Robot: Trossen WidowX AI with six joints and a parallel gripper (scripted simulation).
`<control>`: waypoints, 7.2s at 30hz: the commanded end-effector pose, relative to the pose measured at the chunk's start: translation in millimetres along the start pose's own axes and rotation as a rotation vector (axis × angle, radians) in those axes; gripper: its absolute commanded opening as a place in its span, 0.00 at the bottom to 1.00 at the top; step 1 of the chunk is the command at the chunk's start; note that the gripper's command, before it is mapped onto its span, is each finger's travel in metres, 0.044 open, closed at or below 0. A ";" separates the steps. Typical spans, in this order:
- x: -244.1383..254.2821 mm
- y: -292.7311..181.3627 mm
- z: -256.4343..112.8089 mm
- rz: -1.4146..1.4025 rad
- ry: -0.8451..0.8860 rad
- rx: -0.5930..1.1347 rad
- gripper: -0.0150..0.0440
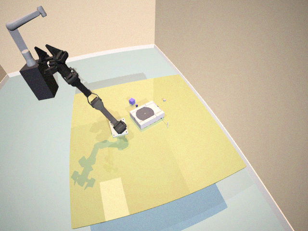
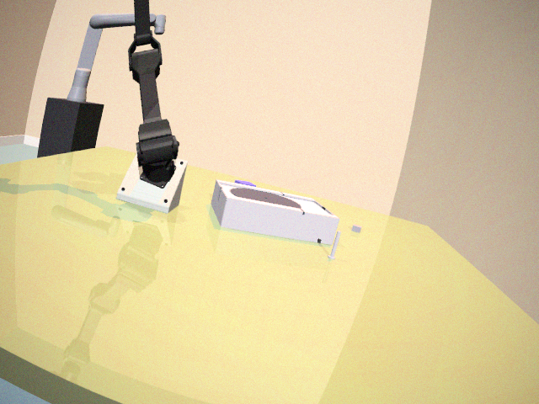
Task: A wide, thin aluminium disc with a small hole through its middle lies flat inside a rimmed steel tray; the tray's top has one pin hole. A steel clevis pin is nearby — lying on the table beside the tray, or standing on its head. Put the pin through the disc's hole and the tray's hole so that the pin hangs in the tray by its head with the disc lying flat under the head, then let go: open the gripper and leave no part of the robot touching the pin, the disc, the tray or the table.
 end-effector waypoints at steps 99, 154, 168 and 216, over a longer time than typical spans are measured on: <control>-529.1 14.9 -704.0 -0.028 -1.323 3.216 0.53; -527.1 23.7 -743.7 -0.023 -1.281 3.246 0.25; -526.8 20.3 -734.0 -0.006 -1.274 3.245 0.25; -503.2 52.6 -750.9 0.045 -1.064 2.414 0.25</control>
Point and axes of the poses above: the point midway between the two fingers, 35 mm back from their tips, its own z axis out along the fingers, its own x axis across the jaws, y = z × x, the point moved 2 cm from there along -z, back along the fingers, and after that the axes turned 6 degrees about z, right-handed, at the moved point
